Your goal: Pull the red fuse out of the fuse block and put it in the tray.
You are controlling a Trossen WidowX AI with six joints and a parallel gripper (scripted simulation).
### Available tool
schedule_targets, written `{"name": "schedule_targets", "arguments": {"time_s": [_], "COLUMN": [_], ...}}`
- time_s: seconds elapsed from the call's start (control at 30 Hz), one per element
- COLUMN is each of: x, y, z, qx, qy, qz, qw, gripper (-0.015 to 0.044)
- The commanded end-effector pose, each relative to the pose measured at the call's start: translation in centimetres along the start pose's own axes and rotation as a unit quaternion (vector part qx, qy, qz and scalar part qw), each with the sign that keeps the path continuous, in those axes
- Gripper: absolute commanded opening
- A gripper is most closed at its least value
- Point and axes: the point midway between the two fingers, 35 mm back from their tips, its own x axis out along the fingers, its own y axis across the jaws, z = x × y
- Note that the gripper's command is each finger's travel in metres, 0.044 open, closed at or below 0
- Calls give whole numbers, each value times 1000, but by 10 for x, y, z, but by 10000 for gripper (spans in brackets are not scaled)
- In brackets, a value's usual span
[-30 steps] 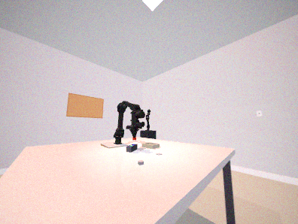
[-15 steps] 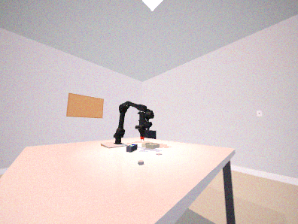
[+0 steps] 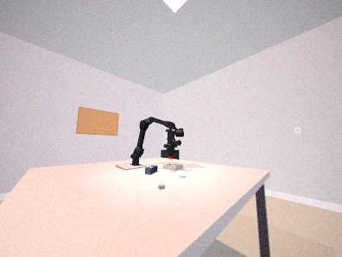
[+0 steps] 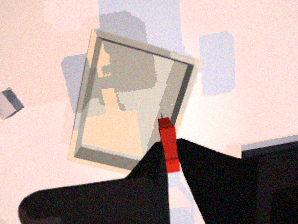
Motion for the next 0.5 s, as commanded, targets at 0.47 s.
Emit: {"name": "schedule_targets", "arguments": {"time_s": [0.47], "x": [15], "y": [28], "z": [8], "qx": [1], "qy": [2], "qz": [0], "qw": [1000], "gripper": [0]}}
